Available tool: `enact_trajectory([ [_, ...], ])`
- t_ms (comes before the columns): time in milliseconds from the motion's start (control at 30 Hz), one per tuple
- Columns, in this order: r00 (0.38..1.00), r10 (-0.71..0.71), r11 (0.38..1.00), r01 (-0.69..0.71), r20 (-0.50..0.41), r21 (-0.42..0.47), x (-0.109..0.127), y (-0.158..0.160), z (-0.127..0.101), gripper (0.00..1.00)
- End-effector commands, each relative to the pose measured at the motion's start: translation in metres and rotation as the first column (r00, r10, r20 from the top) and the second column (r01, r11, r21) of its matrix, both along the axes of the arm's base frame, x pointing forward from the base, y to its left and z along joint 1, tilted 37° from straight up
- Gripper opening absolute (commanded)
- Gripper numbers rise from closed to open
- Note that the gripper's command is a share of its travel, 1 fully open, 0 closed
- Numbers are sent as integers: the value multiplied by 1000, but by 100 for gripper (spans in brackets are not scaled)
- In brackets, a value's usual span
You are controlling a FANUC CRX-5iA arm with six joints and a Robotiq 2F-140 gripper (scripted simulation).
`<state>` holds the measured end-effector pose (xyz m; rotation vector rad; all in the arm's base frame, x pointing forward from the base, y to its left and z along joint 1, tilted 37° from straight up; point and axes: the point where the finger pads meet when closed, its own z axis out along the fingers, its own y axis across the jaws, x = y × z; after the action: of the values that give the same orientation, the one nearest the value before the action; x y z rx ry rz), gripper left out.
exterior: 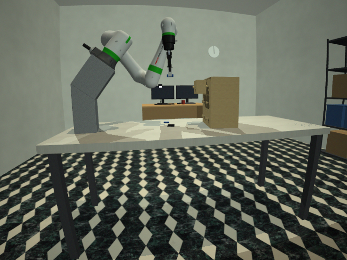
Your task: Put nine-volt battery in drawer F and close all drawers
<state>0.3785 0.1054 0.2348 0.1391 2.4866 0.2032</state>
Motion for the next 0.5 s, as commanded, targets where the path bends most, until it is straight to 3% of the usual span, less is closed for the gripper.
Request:
enact_trajectory([
  [0, 999, -10, 1000, 10, 53, -3, -1, 0, -1, 14],
  [167, 987, -29, 1000, 30, 161, -7, -2, 1, -3, 14],
  [233, 987, -29, 1000, 30, 161, -7, -2, 1, -3, 14],
  [467, 936, -60, 998, 67, 348, -7, -5, 2, -7, 14],
])
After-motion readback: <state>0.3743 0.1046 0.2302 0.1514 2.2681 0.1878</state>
